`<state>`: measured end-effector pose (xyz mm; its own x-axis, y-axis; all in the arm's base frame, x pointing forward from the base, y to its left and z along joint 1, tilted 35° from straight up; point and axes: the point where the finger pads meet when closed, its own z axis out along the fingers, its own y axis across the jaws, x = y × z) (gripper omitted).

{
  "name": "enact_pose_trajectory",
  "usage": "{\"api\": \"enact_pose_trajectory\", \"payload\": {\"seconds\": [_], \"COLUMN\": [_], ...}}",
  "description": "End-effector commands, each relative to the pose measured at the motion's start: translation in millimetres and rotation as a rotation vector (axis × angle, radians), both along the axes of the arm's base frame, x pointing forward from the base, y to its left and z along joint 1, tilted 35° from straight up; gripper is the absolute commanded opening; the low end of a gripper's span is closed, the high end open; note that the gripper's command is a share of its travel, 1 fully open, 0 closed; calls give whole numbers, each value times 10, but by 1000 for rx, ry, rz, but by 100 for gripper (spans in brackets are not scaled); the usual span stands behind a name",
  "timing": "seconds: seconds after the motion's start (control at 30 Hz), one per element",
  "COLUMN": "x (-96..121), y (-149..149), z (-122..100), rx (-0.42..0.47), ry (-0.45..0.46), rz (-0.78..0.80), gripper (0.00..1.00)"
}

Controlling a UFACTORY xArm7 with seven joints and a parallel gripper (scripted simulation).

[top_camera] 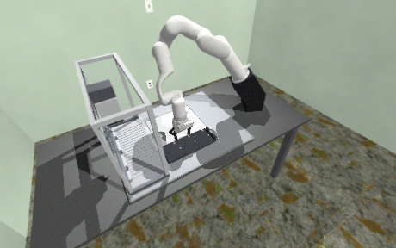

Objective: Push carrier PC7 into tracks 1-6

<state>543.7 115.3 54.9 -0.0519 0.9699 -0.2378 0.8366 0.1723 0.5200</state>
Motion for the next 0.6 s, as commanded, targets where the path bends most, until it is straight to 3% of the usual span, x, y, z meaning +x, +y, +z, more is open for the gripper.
{"api": "enact_pose_trajectory", "payload": {"seconds": [0.0, 0.57], "x": [9, -17], "y": [-30, -47], "z": [22, 69], "rx": [0, 0], "ry": [-3, -3], "rz": [0, 0], "gripper": [100, 100]}}
